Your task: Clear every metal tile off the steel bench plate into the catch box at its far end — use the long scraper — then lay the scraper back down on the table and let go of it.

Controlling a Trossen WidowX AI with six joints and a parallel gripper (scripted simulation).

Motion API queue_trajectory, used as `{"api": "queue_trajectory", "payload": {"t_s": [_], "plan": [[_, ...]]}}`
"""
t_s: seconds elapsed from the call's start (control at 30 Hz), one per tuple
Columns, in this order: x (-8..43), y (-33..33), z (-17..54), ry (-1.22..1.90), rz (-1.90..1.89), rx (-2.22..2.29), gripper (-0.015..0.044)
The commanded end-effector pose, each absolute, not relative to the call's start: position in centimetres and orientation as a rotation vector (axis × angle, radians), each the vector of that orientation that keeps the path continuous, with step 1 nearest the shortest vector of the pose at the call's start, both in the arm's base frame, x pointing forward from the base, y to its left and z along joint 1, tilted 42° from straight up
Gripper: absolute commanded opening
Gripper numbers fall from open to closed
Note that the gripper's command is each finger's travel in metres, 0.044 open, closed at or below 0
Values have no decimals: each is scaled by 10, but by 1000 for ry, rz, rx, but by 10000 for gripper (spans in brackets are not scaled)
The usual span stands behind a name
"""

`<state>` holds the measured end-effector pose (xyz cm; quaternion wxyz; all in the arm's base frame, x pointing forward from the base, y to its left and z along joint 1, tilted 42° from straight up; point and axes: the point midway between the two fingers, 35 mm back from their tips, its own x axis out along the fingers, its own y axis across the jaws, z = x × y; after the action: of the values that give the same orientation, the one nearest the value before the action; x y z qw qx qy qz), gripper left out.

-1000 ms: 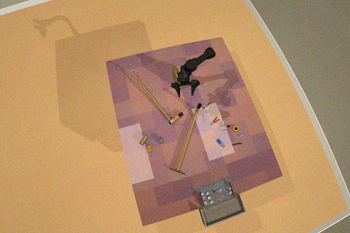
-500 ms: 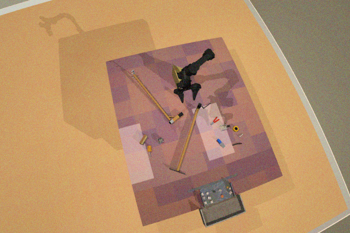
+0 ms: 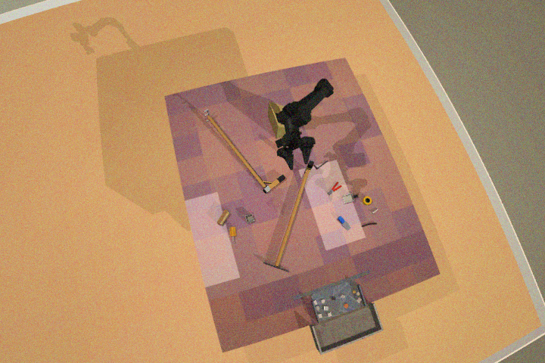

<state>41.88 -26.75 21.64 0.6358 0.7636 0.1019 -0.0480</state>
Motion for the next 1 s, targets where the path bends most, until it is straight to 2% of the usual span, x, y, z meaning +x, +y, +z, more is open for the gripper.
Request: {"api": "queue_trajectory", "payload": {"t_s": [0.0, 0.97], "plan": [[434, -267, 220, 217, -89, 1827, 440], [514, -232, 238, 218, 103, 2342, 440]]}}
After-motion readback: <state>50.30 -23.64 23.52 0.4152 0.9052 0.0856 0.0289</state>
